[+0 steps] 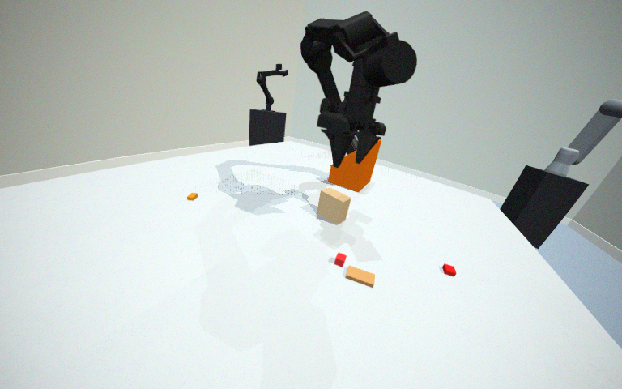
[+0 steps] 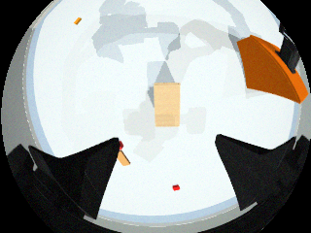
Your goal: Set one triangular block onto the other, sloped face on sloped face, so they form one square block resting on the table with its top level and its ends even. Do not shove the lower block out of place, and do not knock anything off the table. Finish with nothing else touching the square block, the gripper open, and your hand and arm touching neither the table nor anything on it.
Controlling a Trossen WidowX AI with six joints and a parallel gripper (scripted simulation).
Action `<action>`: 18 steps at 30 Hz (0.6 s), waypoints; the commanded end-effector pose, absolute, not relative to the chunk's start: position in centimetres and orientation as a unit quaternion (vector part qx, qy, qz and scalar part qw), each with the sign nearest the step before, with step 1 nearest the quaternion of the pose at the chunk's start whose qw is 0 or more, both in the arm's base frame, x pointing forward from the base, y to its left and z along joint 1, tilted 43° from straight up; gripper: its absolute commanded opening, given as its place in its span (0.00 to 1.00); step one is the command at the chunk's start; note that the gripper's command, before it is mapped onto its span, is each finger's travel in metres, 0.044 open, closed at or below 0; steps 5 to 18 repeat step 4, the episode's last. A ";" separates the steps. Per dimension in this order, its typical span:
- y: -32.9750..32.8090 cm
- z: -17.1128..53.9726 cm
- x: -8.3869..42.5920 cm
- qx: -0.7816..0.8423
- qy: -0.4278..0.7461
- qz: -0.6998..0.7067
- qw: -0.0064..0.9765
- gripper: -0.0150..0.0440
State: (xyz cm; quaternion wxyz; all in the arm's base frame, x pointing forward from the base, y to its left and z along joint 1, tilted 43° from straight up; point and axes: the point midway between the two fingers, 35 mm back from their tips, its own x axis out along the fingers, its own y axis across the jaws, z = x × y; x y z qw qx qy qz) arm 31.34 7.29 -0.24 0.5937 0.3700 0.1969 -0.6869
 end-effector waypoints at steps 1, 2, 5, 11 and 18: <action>7.3 -0.3 31.4 0.369 0.198 -0.686 0.595 1.00; 7.3 -0.3 31.4 0.369 0.198 -0.686 0.595 1.00; 7.3 -0.3 31.4 0.369 0.198 -0.686 0.595 1.00; 7.3 -0.3 31.4 0.369 0.198 -0.686 0.595 1.00; 7.3 -0.3 31.4 0.369 0.198 -0.686 0.595 1.00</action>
